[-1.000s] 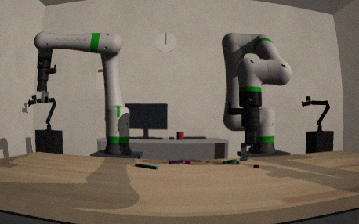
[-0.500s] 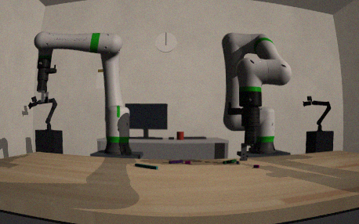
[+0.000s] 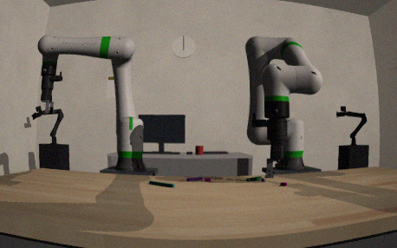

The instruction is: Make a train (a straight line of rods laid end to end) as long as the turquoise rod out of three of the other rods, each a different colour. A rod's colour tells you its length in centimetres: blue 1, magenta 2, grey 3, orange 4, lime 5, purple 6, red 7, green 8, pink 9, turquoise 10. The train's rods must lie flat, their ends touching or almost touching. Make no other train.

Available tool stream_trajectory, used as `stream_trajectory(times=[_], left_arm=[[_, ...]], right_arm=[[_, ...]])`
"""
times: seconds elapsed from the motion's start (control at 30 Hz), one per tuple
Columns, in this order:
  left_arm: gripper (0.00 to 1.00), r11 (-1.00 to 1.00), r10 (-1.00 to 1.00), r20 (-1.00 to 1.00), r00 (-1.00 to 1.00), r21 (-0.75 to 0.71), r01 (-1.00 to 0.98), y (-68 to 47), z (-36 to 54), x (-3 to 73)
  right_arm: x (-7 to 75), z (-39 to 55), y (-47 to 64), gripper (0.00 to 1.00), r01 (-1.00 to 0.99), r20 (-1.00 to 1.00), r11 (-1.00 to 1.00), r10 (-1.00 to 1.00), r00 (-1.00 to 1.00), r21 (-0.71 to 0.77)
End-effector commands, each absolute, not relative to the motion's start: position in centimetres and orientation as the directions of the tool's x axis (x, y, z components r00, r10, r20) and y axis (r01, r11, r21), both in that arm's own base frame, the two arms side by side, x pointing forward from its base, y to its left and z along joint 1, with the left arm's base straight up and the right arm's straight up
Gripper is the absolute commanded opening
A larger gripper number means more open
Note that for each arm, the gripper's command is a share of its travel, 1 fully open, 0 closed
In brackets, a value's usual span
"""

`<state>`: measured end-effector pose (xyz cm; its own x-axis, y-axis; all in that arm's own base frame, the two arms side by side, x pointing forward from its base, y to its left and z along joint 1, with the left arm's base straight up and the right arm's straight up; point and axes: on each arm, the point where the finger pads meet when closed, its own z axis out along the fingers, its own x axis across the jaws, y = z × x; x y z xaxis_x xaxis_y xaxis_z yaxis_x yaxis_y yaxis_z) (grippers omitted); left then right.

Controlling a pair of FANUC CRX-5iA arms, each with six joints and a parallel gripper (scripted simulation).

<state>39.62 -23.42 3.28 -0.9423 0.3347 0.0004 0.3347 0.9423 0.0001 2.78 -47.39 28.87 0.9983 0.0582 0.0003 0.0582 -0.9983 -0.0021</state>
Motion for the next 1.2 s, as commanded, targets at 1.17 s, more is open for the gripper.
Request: stream_trajectory(times=[1.17], left_arm=[[0.24,0.942,0.335,-0.001,-0.942,0.0,0.335,-23.4,2.3,39.7]], right_arm=[[2.8,29.0,-47.4,1.0,0.058,0.0,-0.998,0.058,0.998,0.0]])
